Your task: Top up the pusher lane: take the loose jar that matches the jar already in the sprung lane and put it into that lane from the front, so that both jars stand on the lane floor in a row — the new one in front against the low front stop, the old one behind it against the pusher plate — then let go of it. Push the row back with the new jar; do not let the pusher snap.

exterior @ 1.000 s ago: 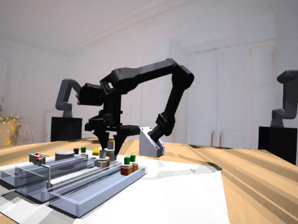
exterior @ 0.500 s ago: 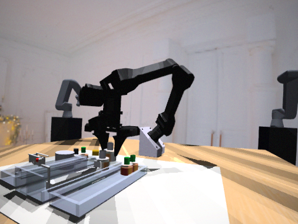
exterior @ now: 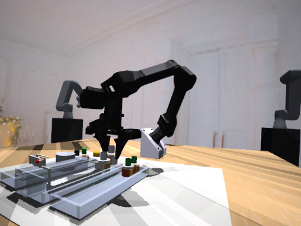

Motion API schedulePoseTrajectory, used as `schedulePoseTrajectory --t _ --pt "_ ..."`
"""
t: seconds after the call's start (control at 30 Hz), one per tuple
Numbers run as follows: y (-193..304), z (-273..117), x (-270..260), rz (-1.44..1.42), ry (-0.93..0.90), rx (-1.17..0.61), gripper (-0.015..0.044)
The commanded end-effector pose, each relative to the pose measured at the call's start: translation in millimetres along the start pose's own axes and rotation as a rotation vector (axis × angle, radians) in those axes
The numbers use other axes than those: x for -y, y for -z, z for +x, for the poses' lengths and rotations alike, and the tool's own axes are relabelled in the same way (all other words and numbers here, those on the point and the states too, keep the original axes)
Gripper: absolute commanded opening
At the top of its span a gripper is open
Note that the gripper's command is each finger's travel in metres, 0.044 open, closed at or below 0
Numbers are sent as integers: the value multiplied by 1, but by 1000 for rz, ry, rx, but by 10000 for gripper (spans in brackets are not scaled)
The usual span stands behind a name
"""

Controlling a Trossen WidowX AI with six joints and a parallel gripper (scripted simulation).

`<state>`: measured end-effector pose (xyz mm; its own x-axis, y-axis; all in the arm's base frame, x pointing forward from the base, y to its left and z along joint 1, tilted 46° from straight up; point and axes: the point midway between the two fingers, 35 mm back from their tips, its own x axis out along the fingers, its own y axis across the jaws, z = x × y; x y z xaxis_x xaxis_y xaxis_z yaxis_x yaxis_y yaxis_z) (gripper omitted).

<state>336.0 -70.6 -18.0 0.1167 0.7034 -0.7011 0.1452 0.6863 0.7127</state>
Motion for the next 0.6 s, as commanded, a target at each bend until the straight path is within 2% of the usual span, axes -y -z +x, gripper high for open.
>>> schedulePoseTrajectory --t 0.0,0.57 --pt "-4 2 -2 -12 -5 13 0" --pt "-3 7 -3 -12 -5 13 0"
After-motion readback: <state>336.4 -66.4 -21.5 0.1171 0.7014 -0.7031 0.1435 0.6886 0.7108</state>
